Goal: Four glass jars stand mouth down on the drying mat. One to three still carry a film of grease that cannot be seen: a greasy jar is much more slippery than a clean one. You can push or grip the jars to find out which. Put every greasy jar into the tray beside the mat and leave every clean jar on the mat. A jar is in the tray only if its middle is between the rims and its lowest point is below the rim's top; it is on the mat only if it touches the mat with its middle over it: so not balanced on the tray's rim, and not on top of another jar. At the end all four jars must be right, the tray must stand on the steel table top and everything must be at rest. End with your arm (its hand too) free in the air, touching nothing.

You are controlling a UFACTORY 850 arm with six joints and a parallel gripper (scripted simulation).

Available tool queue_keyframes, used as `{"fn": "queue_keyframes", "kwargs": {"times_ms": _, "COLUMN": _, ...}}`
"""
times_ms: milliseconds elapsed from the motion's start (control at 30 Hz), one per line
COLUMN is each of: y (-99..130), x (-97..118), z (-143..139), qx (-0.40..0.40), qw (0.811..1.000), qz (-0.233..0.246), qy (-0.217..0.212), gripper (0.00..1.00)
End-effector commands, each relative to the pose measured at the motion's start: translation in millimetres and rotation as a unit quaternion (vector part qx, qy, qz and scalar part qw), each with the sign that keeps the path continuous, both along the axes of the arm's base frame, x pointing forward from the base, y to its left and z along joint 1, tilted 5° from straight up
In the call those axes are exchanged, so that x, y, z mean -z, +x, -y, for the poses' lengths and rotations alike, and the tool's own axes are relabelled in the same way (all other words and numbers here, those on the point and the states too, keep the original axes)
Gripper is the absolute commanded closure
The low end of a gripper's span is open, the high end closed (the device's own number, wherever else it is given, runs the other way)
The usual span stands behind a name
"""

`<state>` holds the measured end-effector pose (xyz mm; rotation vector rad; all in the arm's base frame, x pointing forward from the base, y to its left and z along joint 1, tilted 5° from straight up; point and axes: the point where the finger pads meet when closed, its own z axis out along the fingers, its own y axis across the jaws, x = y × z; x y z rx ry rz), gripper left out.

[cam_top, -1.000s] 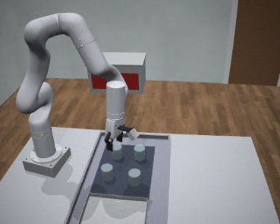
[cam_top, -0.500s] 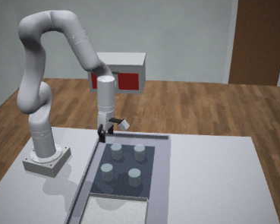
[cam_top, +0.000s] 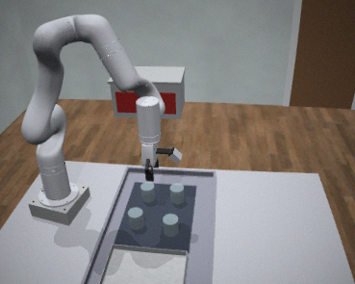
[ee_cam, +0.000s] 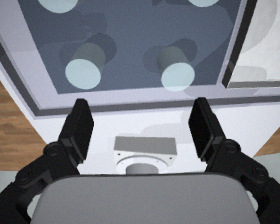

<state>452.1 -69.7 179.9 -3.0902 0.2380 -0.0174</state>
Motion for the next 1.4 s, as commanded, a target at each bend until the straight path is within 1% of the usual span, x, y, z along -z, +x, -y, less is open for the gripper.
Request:
{"fn": "queue_keyframes", "kwargs": {"times_ms": 0, "y": 11, "x": 0, "z": -1, "qx": -0.018, "qw": 1.000, "qz": 0.004, "qy": 0.017, "gripper": 0.00}}
{"fn": "queue_keyframes", "kwargs": {"times_ms": 200, "y": 11, "x": 0, "z": -1, "qx": -0.018, "qw": 1.000, "qz": 0.004, "qy": 0.017, "gripper": 0.00}}
{"fn": "queue_keyframes", "kwargs": {"times_ms": 233, "y": 11, "x": 0, "z": -1, "qx": -0.018, "qw": 1.000, "qz": 0.004, "qy": 0.017, "gripper": 1.00}}
{"fn": "queue_keyframes", "kwargs": {"times_ms": 867, "y": 11, "x": 0, "z": -1, "qx": -0.018, "qw": 1.000, "qz": 0.004, "qy": 0.017, "gripper": 1.00}}
{"fn": "queue_keyframes", "kwargs": {"times_ms": 1200, "y": 13, "x": 82, "z": -7, "qx": -0.018, "qw": 1.000, "qz": 0.004, "qy": 0.017, "gripper": 1.00}}
{"fn": "queue_keyframes", "kwargs": {"times_ms": 1300, "y": 13, "x": 82, "z": -7, "qx": -0.018, "qw": 1.000, "qz": 0.004, "qy": 0.017, "gripper": 1.00}}
{"fn": "queue_keyframes", "kwargs": {"times_ms": 1367, "y": 12, "x": 83, "z": 10, "qx": -0.018, "qw": 1.000, "qz": 0.004, "qy": 0.017, "gripper": 1.00}}
